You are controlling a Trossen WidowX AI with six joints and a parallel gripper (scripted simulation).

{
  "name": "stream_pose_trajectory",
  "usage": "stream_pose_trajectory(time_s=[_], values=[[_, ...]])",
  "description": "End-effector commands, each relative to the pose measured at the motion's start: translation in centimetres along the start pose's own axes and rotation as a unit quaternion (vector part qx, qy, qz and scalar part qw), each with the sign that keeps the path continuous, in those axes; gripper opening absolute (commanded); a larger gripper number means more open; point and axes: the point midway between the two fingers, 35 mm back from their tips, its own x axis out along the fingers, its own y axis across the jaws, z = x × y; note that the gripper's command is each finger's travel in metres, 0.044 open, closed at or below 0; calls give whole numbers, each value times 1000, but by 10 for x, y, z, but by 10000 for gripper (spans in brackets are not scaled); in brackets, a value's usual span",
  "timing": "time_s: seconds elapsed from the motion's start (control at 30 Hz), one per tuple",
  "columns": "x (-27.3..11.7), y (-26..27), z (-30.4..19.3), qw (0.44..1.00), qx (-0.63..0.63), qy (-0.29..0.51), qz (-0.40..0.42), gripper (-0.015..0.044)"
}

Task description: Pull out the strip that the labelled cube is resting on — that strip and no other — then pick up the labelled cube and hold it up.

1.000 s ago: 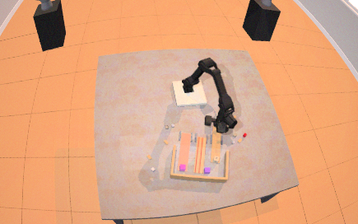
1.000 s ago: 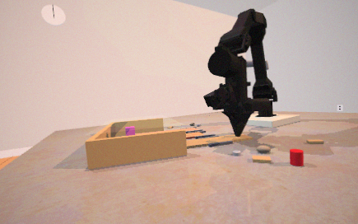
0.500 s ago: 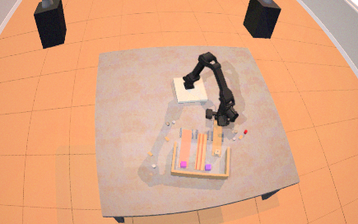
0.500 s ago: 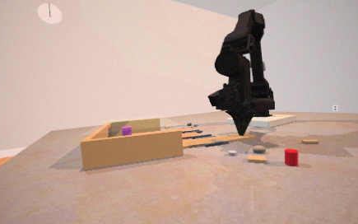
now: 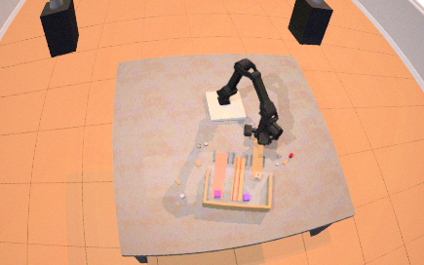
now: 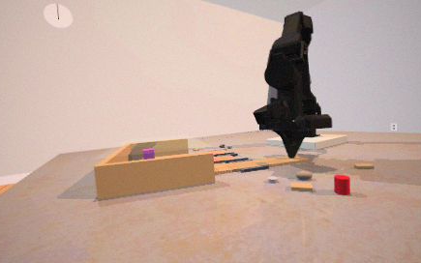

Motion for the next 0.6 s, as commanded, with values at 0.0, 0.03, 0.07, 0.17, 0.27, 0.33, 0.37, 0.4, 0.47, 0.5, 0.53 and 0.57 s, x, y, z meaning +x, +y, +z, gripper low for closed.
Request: stream_pose_trajectory(time_s=[0.0,0.03,0.07,0.17,0.27,0.33,0.37,0.4,0.47,0.5,0.53,0.57], values=[[5,-3,-11,1000,0,9,-7,0],[5,-3,-13,1000,0,9,-7,0],[5,-3,-14,1000,0,9,-7,0],[5,-3,-19,1000,0,9,-7,0],[5,-3,-24,1000,0,9,-7,0],[5,-3,-27,1000,0,9,-7,0],[5,-3,-28,1000,0,9,-7,0],[5,-3,-30,1000,0,9,-7,0],[5,-3,-33,1000,0,10,-7,0],[5,-3,-34,1000,0,10,-7,0],[5,-3,-36,1000,0,10,-7,0],[5,-3,-37,1000,0,10,-7,0]])
